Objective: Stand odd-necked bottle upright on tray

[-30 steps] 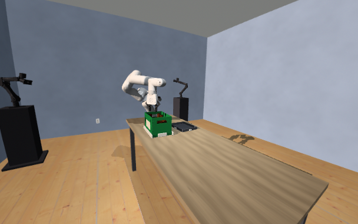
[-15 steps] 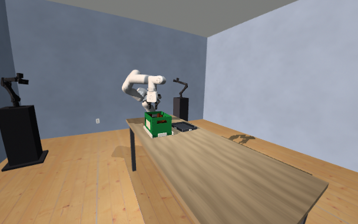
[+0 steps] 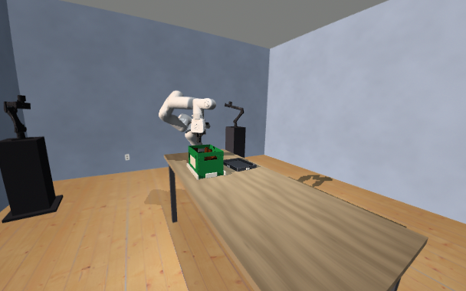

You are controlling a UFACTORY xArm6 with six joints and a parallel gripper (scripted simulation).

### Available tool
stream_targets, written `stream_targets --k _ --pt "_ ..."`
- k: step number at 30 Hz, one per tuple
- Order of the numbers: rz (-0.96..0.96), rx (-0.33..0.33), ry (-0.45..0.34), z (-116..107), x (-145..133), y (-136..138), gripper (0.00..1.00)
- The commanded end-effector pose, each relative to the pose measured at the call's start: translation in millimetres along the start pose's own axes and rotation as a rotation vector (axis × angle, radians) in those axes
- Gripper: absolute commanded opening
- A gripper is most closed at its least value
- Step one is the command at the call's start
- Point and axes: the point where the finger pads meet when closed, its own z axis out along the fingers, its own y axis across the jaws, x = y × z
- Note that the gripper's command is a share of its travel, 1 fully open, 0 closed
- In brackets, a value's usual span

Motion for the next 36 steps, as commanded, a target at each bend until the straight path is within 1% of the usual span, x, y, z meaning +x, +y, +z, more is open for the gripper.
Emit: stream_targets --k 1,21,23,25,28,30,33,34,36 --pt "0.001 -0.001 0.000 0 0 0 0.00" --pt "0.001 -0.001 0.000 0 0 1 0.00" --pt "0.001 -0.001 0.002 0 11 14 0.00" --pt "0.000 -0.001 0.003 0 33 36 0.00" --pt "0.001 -0.001 0.001 0 55 54 0.00" --pt "0.001 -0.001 0.000 0 63 59 0.00" --pt "0.001 -0.001 0.000 0 63 59 0.00" --pt "0.001 -0.001 0.000 0 63 59 0.65" --pt "0.001 -0.001 0.000 0 63 59 0.65"
